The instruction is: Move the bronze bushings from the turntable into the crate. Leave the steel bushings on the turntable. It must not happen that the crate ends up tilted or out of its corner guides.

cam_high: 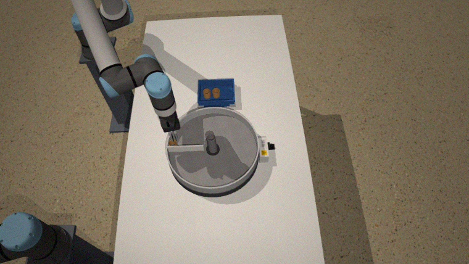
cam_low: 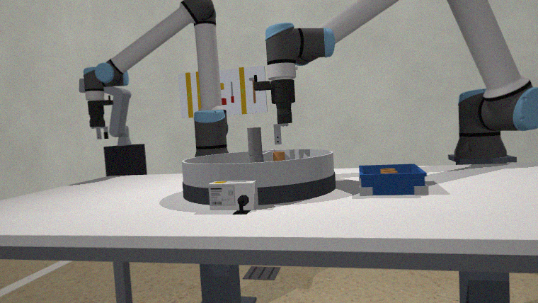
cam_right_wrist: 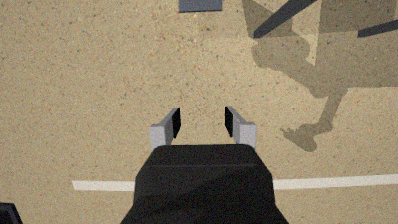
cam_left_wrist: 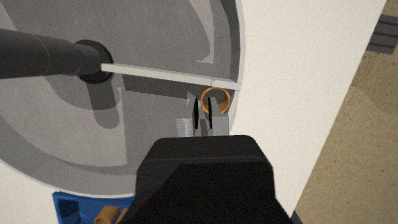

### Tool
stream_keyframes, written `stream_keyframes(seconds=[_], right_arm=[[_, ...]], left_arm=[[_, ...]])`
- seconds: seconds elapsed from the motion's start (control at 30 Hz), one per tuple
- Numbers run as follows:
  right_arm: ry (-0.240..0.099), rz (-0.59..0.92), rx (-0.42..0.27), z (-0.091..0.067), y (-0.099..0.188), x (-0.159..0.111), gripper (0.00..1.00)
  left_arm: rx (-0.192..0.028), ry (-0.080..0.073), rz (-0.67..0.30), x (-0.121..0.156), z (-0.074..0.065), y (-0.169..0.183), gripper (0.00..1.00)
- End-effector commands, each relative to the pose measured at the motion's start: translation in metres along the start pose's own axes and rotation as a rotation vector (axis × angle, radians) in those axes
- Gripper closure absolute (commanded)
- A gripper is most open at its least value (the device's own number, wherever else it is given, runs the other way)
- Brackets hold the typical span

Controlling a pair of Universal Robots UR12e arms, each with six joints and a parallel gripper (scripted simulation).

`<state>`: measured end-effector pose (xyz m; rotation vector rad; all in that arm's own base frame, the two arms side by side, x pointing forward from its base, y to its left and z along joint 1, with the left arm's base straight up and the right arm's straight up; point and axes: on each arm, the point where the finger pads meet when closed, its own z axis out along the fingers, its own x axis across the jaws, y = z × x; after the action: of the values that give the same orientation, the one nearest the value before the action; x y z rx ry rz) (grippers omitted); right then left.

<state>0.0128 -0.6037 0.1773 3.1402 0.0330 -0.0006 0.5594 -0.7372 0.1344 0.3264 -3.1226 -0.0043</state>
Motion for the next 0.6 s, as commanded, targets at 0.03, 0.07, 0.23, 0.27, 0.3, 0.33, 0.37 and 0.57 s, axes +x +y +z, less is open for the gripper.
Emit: stream_keyframes(seconds=[0.03, 0.07, 0.23, 0.27, 0.3, 0.33, 0.37, 0.57], right_arm=[[0.000, -0.001, 0.001, 0.000, 0.000, 0.001, 0.00], [0.000, -0.001, 0.001, 0.000, 0.000, 0.001, 0.00], [0.000, -0.001, 0.001, 0.000, 0.000, 0.001, 0.00], [0.000, -0.001, 0.001, 0.000, 0.000, 0.001, 0.00], [0.000, -0.001, 0.001, 0.000, 0.000, 0.001, 0.00], [0.000, -0.001, 0.001, 0.000, 0.000, 0.001, 0.00], [0.000, -0.001, 0.001, 0.000, 0.000, 0.001, 0.00], [0.000, -0.001, 0.001, 0.000, 0.000, 0.001, 0.00]], left_arm=[[0.001, -0.001, -0.001, -0.001, 0.008, 0.001, 0.64], [0.001, -0.001, -0.001, -0.001, 0.009, 0.001, 0.64], [0.001, -0.001, -0.001, -0.001, 0.015, 0.001, 0.64], [0.001, -0.001, -0.001, -0.001, 0.016, 0.001, 0.64], [0.001, -0.001, -0.001, -0.001, 0.017, 0.001, 0.64], [0.001, -0.001, -0.001, -0.001, 0.018, 0.001, 0.64], [0.001, -0.001, -0.001, -0.001, 0.018, 0.001, 0.64], [0.003, -0.002, -0.001, -0.001, 0.019, 0.001, 0.64]])
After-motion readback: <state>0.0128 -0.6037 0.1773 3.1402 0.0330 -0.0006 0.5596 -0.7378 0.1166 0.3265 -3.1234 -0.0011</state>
